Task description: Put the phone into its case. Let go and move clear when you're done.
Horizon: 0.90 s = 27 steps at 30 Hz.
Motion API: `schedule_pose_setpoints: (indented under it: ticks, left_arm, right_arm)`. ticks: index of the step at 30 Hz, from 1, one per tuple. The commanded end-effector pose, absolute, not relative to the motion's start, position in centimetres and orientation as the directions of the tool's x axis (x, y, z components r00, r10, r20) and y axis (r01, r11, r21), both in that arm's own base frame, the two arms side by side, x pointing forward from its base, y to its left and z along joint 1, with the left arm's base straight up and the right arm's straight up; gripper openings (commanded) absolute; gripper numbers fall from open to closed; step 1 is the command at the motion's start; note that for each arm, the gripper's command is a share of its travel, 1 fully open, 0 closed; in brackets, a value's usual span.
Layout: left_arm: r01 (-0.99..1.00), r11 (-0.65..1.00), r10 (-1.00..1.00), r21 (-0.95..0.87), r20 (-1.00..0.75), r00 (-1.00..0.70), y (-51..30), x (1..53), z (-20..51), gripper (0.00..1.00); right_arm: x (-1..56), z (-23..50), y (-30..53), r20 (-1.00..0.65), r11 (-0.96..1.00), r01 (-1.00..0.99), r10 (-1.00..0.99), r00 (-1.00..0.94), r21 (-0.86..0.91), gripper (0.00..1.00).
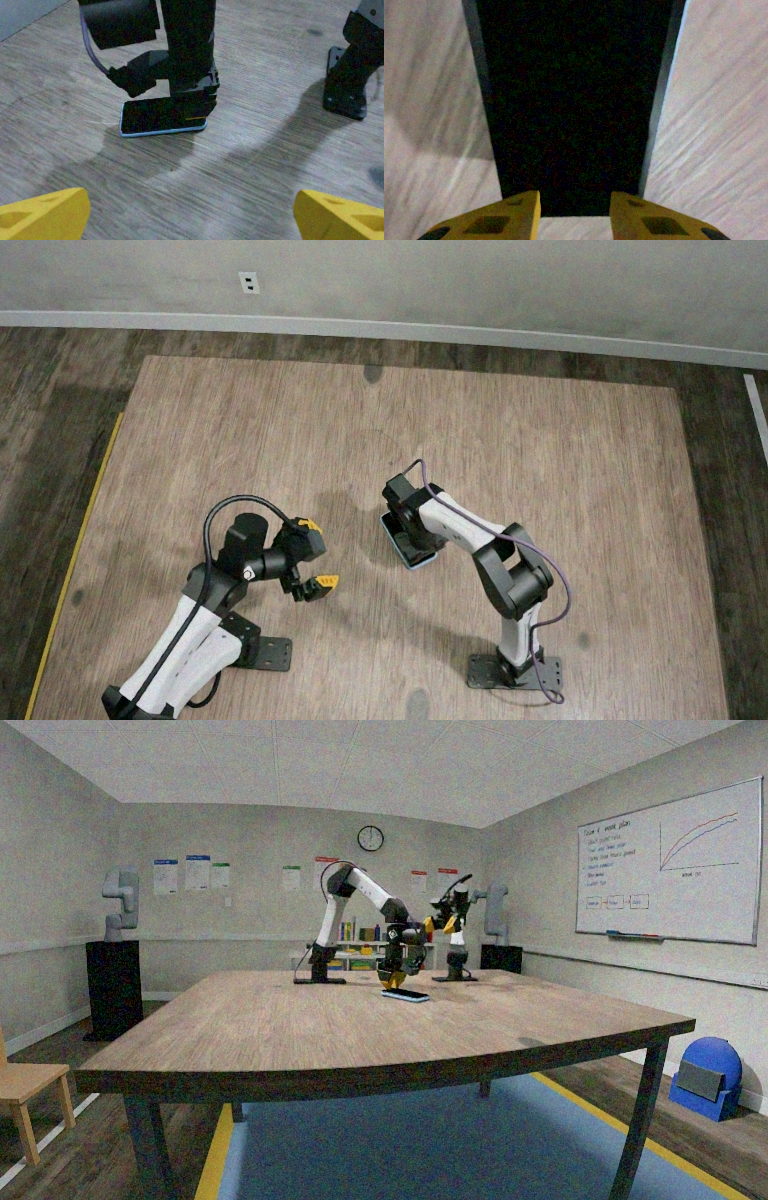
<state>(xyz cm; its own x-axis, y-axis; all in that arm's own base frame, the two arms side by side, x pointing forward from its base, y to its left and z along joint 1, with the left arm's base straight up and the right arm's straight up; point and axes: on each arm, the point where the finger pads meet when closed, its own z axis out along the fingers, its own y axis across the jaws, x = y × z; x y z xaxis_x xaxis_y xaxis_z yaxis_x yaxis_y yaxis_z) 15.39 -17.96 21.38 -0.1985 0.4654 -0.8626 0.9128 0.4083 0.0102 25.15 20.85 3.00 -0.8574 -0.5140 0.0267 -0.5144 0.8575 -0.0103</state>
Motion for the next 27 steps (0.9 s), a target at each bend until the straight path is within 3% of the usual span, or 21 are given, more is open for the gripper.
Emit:
schedule_pose_setpoints:
  ticks: [1, 27]
  left_arm:
    - [0.914, 0.407, 0.456, 0.012, -0.869, -0.191, -18.1, 15.4, 21.8, 1.0]
    - [0.914, 0.407, 0.456, 0.012, -0.869, -0.191, -18.1, 15.4, 21.8, 1.0]
  right_arm:
    - [25.6, 2.7, 21.4, -0.002, 0.853, -0.522, -0.522, -0.853, 0.0, 0.36]
    - [25.1, -0.6, 20.8, 0.012, 0.855, -0.518, -0.518, -0.855, -0.002, 0.36]
